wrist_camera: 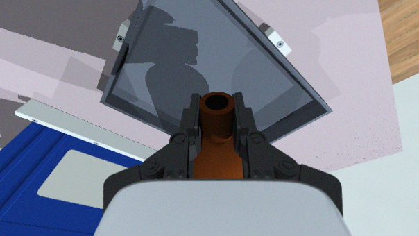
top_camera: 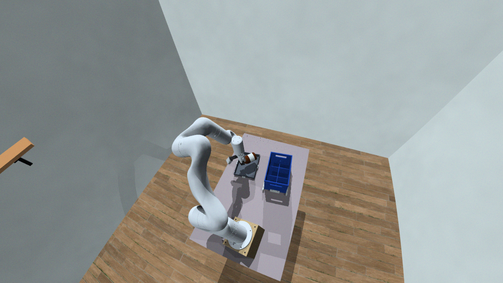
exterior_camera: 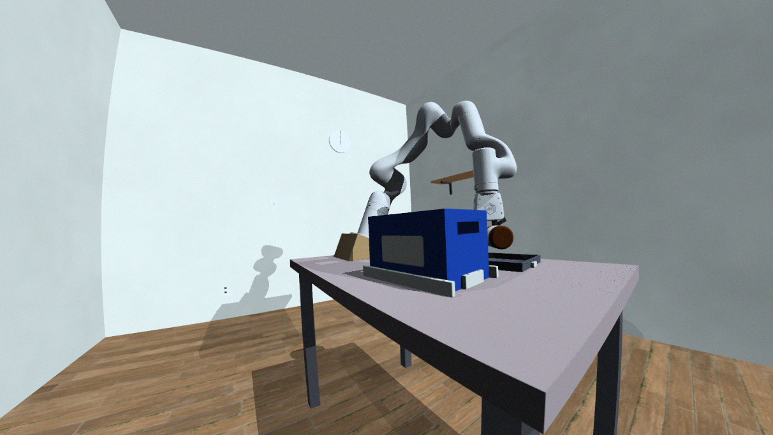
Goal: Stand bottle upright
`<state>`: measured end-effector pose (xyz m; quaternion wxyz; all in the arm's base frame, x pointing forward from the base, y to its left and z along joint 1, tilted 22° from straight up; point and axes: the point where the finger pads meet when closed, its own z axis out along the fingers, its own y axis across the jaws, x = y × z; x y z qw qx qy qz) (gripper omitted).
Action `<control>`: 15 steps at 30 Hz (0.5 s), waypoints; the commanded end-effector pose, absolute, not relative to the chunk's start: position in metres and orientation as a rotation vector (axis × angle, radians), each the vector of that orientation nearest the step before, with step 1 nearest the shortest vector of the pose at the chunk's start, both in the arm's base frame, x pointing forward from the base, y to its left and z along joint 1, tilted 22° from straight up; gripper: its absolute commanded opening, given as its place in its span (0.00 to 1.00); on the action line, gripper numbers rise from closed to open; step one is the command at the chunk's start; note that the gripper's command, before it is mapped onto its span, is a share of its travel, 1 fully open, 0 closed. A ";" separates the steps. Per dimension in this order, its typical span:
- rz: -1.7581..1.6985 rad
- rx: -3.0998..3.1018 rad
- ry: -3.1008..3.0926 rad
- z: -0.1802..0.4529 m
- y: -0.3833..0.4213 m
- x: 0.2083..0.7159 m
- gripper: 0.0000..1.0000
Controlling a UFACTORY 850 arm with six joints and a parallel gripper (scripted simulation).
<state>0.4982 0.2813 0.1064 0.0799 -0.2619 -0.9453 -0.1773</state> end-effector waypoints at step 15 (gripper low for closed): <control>-0.532 -0.784 -2.829 0.133 0.271 0.501 0.00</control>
